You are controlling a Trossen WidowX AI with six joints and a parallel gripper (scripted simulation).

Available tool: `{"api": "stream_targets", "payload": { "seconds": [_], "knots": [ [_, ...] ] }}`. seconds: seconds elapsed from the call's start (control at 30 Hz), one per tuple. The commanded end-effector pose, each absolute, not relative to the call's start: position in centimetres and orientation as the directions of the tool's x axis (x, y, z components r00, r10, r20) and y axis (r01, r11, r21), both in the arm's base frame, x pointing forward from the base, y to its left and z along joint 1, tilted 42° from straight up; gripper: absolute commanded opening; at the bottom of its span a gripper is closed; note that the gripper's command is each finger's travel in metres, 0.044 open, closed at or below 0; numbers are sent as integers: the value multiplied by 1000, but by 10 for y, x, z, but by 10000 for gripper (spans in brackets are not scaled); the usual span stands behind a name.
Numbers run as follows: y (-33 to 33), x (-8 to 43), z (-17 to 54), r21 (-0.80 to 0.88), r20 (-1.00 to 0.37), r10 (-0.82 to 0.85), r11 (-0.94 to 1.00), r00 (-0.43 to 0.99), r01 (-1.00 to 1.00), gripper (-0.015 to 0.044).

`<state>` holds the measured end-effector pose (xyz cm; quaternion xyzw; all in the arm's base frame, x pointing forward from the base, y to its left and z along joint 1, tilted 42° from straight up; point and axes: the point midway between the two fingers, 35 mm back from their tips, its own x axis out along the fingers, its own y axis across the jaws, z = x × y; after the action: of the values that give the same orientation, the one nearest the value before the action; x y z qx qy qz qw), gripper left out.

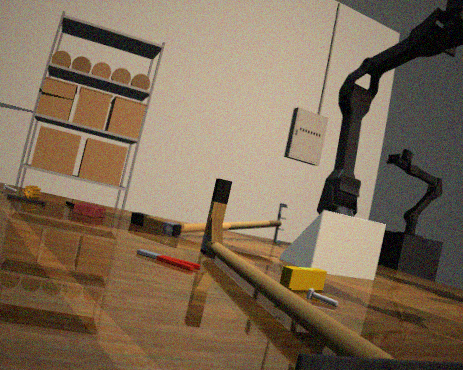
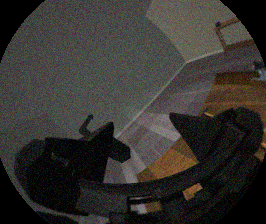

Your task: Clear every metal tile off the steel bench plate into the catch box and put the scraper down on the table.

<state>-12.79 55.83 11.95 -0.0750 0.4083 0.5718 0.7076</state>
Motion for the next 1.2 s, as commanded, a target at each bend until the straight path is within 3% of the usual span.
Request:
{"api": "stream_targets", "payload": {
  "seconds": [0.0, 1.17],
  "knots": [
    [546, -108, 122, 285, -685, 725, 349, 65, -893, 440],
    [401, 44, 136, -353, -787, 421, 291, 450, -889, 440]
  ]
}}
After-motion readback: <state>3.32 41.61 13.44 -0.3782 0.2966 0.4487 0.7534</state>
